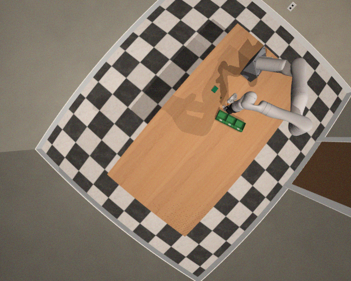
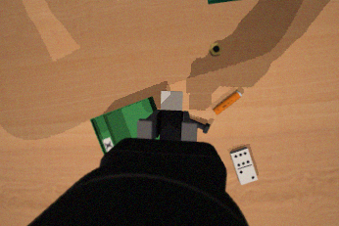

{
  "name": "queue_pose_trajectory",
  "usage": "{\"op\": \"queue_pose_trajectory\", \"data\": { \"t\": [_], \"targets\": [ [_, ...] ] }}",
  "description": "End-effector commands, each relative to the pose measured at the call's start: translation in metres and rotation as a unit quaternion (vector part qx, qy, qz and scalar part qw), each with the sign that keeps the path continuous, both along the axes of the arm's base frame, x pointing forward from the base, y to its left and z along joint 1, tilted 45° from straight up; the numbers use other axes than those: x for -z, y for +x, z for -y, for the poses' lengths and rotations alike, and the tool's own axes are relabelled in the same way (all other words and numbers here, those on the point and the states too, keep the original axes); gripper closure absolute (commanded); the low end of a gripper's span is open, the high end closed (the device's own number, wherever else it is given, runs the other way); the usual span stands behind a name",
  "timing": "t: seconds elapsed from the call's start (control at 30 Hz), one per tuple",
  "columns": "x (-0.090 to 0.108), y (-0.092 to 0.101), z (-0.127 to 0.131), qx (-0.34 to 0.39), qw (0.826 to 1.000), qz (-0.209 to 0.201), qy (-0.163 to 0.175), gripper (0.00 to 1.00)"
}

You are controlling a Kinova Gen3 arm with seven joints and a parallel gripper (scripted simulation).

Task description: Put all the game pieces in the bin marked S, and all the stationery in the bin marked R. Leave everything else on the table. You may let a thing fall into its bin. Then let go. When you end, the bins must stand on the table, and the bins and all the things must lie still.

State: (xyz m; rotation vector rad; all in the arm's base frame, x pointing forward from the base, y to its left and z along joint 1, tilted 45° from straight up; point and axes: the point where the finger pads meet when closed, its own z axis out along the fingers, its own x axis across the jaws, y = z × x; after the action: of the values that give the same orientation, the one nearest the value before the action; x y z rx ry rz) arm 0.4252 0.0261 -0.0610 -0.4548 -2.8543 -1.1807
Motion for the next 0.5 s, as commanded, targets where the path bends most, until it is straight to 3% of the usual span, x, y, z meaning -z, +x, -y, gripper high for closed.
{"op": "queue_pose_trajectory", "data": {
  "t": [0.0, 0.13, 0.37, 0.47],
  "targets": [
    [-0.019, 0.013, -0.016, -0.010, 1.000, 0.012, -0.001, 0.55],
    [-0.019, 0.013, -0.016, -0.010, 1.000, 0.012, -0.001, 0.55],
    [-0.047, 0.029, -0.042, -0.134, 0.982, 0.133, -0.018, 0.55],
    [-0.059, 0.036, -0.054, -0.137, 0.981, 0.136, -0.018, 0.55]
  ]
}}
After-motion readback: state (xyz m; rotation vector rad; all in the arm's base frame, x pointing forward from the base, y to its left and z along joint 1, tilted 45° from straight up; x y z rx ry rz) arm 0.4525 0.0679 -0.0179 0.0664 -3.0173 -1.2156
